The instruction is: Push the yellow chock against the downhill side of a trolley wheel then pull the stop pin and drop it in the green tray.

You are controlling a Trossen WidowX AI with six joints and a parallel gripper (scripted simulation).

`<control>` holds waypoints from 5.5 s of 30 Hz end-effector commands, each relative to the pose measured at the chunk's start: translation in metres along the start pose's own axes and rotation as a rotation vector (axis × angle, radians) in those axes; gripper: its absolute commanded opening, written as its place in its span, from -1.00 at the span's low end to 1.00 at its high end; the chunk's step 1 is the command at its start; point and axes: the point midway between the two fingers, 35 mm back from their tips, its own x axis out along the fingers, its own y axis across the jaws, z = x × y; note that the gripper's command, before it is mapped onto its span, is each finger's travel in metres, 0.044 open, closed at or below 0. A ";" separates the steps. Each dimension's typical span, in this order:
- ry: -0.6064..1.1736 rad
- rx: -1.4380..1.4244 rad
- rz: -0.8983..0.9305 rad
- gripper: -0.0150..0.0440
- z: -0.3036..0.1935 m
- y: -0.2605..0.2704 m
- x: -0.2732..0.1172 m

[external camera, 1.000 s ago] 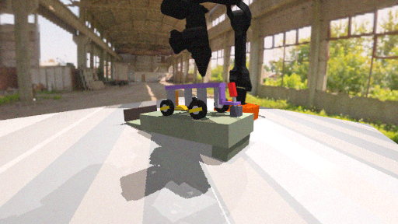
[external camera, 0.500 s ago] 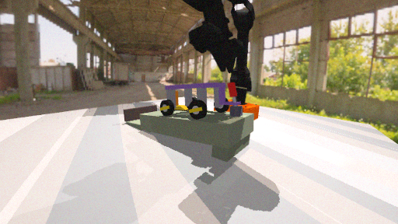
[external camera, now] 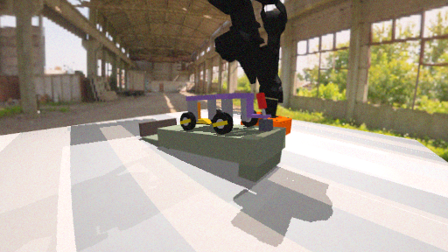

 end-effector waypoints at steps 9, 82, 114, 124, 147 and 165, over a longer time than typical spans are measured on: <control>0.003 0.005 -0.005 0.15 0.000 -0.001 0.019; 0.003 0.005 -0.005 -0.49 -0.002 -0.003 0.040; 0.003 0.005 -0.005 -0.49 -0.005 -0.004 0.019; 0.003 0.005 -0.005 -0.49 -0.008 -0.002 0.014; 0.006 0.005 -0.006 -0.49 -0.038 -0.005 0.018; 0.006 0.007 -0.010 -0.49 -0.039 -0.069 0.020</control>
